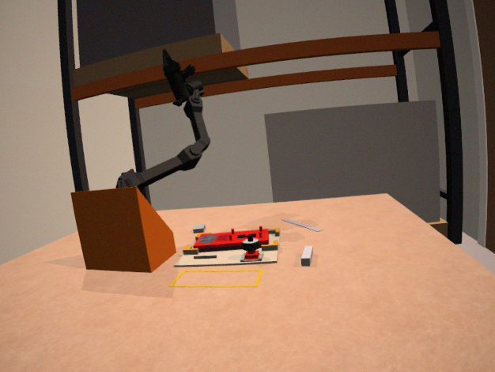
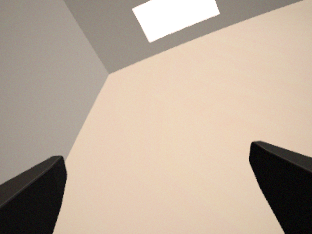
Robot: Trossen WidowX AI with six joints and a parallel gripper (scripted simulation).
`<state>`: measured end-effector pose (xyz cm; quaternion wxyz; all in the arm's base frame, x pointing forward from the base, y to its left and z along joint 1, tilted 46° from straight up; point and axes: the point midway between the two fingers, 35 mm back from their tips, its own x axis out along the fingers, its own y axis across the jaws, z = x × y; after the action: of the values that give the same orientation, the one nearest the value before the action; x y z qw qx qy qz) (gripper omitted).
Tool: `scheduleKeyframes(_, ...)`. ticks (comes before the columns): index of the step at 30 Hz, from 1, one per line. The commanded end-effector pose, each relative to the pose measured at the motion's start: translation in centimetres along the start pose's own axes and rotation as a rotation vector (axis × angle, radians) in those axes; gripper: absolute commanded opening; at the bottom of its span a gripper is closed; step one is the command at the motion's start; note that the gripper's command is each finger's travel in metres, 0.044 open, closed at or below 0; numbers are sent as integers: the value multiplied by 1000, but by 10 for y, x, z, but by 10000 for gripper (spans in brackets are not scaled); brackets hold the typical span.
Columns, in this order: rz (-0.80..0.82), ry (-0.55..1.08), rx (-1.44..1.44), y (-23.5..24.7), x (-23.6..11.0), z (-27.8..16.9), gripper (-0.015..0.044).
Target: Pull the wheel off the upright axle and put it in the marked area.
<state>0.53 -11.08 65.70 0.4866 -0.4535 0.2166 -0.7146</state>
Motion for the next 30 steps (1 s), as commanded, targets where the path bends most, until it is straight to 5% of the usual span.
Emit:
scheduleKeyframes(1, 5, 0, 5, 1, 1, -1, 374)
scheduleKeyframes(4, 79, -1, 75, 12, 17, -18, 300)
scheduleKeyframes(18, 548, -36, 370, 130, 97, -68, 300)
scheduleKeyframes(30, 964, -86, 490, 259, 111, -50, 300)
